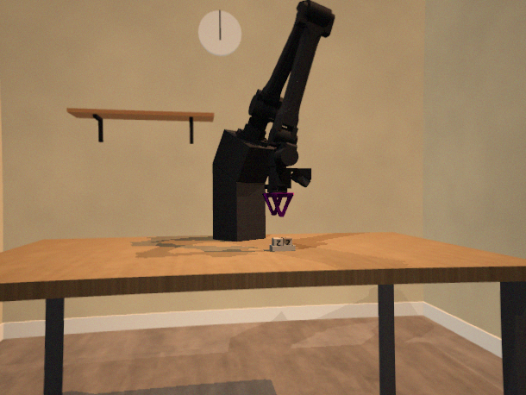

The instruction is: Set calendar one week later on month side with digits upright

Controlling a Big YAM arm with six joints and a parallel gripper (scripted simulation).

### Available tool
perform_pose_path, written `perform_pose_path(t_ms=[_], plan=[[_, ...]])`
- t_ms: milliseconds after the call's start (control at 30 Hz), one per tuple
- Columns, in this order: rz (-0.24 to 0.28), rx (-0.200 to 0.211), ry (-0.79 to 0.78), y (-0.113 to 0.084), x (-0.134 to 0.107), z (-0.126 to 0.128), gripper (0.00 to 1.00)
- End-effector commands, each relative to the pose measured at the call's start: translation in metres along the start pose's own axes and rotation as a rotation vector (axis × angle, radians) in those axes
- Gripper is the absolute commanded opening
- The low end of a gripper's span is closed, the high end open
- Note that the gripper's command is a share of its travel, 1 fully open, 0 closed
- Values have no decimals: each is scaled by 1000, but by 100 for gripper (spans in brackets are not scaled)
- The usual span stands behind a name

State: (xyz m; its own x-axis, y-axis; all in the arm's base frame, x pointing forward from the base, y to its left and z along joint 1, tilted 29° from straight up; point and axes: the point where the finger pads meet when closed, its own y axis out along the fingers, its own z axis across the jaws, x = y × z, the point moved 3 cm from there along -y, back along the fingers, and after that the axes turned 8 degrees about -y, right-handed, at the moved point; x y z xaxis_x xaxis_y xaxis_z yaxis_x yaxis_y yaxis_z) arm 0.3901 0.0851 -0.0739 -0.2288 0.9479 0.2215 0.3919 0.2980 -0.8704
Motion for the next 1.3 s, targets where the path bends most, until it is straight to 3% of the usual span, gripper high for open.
perform_pose_path(t_ms=[0, 200, 533, 967, 1267], plan=[[-1, 13, 1, -3, -1, 8, 100], [-1, 13, 1, -3, -1, 8, 100], [2, -3, 1, -22, -4, 1, 100], [2, -7, 0, -79, -3, 0, 100], [3, -7, -2, -89, -3, 0, 100]])
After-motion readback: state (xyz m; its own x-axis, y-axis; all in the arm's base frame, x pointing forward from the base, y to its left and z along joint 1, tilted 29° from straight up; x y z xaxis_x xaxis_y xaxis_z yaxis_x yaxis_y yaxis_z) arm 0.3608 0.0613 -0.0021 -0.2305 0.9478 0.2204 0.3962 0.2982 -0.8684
